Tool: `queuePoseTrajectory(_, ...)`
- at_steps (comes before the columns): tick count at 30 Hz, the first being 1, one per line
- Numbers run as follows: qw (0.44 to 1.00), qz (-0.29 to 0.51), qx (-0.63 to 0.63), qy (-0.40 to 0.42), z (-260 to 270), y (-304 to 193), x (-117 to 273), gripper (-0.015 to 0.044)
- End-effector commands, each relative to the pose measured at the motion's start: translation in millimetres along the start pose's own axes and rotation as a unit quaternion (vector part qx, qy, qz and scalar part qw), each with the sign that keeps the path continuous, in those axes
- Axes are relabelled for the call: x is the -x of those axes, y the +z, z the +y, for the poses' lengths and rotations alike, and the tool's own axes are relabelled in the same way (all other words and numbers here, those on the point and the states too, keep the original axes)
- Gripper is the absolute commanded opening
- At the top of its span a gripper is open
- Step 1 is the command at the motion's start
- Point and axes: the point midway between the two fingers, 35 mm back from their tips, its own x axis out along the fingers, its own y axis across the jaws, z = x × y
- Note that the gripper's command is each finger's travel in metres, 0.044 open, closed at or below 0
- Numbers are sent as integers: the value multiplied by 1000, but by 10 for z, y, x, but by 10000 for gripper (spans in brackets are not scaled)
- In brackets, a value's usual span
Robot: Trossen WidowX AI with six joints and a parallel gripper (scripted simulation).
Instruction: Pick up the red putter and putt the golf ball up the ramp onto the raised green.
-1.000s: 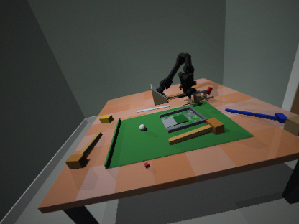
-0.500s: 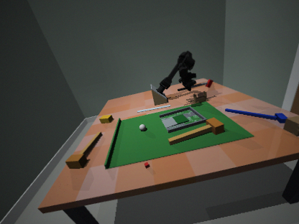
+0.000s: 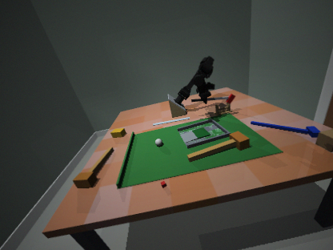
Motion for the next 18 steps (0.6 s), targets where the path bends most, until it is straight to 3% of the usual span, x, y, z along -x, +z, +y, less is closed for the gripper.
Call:
queuePoseTrajectory(1,998,30,-60,-18,-206,-307,44,0)
queuePoseTrajectory(18,938,139,-298,-106,-711,-1718,299,0)
